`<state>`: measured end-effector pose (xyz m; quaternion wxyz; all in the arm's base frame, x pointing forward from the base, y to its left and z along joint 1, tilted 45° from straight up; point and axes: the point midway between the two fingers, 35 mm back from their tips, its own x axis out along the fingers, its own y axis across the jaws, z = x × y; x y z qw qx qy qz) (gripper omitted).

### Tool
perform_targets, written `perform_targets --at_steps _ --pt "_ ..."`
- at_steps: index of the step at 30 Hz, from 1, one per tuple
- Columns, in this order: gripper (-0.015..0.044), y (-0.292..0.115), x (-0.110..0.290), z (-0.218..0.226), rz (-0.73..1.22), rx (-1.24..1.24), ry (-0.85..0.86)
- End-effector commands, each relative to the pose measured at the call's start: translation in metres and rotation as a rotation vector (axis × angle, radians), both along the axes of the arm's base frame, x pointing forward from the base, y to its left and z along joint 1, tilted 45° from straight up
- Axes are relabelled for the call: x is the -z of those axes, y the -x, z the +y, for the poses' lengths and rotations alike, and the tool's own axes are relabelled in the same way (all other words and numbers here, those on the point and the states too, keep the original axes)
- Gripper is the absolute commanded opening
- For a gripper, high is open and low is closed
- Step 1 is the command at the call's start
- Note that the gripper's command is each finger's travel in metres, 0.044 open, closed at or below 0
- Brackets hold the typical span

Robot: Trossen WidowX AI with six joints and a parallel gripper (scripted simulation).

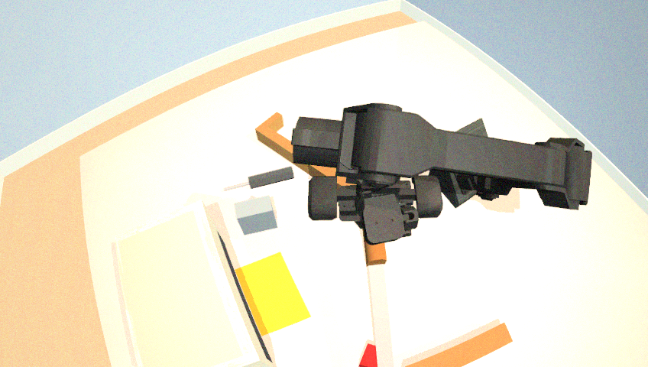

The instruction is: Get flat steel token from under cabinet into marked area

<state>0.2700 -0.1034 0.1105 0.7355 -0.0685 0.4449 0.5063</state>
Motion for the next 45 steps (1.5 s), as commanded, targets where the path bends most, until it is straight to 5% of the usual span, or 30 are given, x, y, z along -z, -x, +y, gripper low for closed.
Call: perform_targets --at_steps 1,45 --pt "0.0000 -0.0004 -0.0008 -0.0006 -0.024 -0.012 -0.002" --pt "0.0000 0.0001 -0.0006 -0.0007 -0.259 -0.261 0.031"
